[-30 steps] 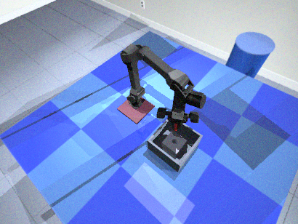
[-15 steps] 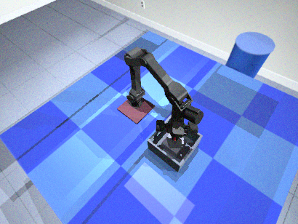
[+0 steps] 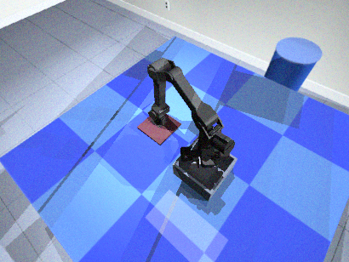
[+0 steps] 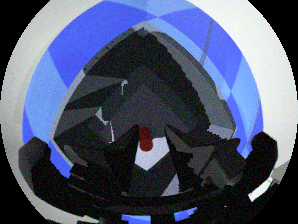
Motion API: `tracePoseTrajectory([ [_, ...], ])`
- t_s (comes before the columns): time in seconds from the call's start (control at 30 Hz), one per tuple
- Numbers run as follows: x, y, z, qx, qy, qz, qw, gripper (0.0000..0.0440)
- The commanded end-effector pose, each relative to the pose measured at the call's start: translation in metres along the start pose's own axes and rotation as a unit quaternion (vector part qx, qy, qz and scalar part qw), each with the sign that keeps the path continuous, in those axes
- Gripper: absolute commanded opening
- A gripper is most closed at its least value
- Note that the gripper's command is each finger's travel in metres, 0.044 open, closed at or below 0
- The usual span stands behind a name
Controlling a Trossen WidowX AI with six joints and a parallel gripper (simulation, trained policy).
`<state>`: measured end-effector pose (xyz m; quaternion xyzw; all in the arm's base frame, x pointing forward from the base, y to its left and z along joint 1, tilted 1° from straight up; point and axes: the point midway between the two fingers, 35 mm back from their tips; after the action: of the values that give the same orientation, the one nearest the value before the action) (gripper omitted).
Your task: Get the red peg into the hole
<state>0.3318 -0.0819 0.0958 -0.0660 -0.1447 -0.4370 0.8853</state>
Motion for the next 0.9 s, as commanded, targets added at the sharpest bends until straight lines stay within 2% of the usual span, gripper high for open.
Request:
tracePoseTrajectory([
  [0.0, 0.006, 0.009, -0.004, 0.012, 0.009, 0.014, 1.000, 0.0185],
  [0.1, 0.016, 0.016, 0.003, 0.022, 0.007, 0.020, 1.000, 0.0195],
  [0.43, 0.032, 0.036, 0.015, 0.037, 0.033, 0.026, 0.998, 0.0440],
  [0.87, 0.047, 0.076, 0.046, 0.083, 0.061, 0.040, 0.994, 0.0440],
])
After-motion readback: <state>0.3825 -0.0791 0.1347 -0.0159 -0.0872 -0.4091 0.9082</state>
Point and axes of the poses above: the point midway between the two fingers, 35 mm back from their tips, its own z axis back along the fingers, its own y axis across the jaws, x = y × z, and after that the axes turned 6 degrees about -z, right-handed
